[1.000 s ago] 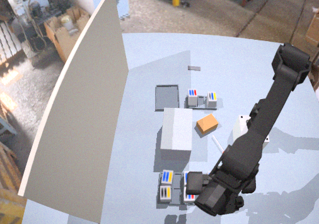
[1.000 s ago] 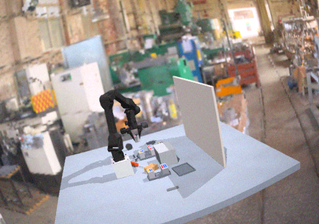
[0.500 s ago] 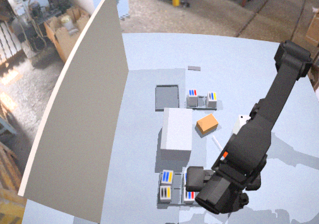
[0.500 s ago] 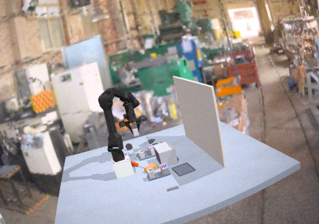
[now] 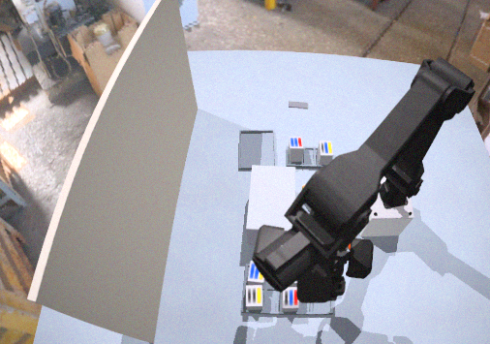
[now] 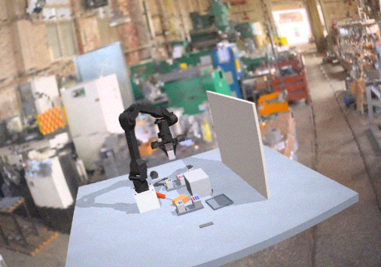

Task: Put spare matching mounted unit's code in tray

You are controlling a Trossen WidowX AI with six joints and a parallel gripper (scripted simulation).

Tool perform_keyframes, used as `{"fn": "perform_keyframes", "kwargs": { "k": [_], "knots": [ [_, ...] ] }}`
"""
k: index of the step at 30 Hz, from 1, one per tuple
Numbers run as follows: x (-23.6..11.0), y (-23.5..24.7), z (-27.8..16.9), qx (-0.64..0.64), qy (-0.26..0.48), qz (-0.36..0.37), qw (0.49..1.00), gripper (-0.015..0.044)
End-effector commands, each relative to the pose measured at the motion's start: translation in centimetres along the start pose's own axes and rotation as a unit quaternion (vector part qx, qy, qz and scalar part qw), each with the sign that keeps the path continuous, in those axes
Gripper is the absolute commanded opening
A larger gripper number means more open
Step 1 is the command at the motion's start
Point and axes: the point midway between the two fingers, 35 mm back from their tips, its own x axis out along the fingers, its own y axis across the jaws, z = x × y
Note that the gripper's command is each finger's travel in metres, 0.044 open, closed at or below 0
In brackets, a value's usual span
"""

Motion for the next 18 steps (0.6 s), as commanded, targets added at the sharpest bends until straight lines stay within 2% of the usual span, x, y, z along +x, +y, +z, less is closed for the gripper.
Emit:
{"fn": "perform_keyframes", "kwargs": {
  "k": [1,18],
  "knots": [
    [0.0,-2.2,-1.2,0.006,0.005,-0.004,1.000,0.0000],
    [-0.2,-9.4,-7.1,-0.010,0.009,-0.004,1.000,0.0000]
  ]
}}
